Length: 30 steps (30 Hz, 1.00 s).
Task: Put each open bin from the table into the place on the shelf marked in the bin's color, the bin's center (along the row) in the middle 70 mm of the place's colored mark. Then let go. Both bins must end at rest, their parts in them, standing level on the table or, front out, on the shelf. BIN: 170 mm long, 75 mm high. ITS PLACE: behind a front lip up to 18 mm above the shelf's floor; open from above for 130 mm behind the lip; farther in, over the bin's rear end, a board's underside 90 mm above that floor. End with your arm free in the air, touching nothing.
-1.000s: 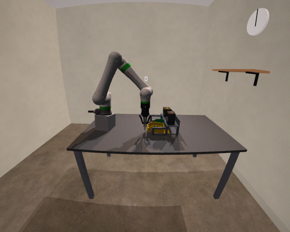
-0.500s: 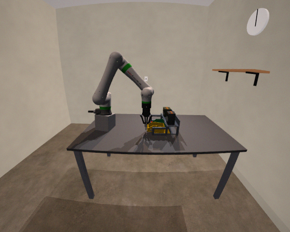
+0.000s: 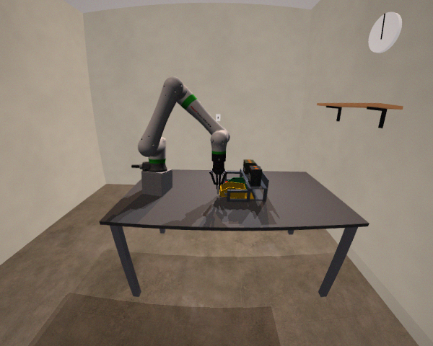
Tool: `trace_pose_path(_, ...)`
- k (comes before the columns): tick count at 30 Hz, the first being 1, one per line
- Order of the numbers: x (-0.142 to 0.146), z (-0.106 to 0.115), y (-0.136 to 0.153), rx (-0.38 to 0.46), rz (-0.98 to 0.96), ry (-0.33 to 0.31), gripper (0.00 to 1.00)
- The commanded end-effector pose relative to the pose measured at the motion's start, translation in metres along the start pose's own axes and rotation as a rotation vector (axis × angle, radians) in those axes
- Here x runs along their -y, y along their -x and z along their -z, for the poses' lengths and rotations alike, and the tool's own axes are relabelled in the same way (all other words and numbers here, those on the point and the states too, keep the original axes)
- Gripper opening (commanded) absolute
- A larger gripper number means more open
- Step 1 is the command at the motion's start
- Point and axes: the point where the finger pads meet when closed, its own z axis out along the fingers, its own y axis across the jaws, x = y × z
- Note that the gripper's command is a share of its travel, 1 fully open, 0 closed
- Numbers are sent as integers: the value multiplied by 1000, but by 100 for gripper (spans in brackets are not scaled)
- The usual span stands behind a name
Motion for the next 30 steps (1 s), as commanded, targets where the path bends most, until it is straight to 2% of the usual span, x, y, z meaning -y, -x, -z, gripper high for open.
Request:
trace_pose_path(1,0,0,0,0,0,0,0)
trace_pose_path(30,3,0,0,0,0,0,0)
